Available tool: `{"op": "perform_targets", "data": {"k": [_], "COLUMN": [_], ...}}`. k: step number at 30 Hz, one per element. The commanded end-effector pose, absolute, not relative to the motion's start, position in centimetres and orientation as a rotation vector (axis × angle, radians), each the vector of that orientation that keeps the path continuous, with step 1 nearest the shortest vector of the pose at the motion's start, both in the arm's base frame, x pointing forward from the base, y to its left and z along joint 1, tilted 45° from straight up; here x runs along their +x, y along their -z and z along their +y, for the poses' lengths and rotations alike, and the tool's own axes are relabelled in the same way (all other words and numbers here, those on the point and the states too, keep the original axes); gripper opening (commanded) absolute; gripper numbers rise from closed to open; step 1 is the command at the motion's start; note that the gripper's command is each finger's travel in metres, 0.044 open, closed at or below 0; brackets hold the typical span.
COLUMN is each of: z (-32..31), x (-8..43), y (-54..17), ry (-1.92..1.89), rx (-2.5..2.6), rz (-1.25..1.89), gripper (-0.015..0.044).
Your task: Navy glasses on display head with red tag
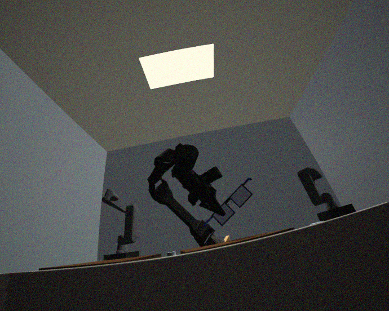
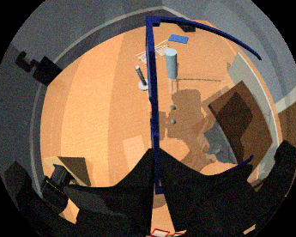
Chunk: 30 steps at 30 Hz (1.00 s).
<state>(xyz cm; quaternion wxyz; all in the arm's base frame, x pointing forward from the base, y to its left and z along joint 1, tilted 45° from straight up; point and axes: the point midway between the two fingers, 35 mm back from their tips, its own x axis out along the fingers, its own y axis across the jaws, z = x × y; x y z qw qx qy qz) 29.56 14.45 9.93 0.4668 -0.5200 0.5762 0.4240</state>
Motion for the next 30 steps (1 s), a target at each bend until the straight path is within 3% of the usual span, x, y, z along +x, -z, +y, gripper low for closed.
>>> {"op": "perform_targets", "data": {"k": [1, 30], "z": [12.9, 0.8], "x": [29.7, 27.3], "y": [-11.4, -23.3], "ry": [-1.109, -1.321], "rx": [-1.301, -1.738], "rz": [1.355, 0.75], "gripper": [0.0, 0.0]}}
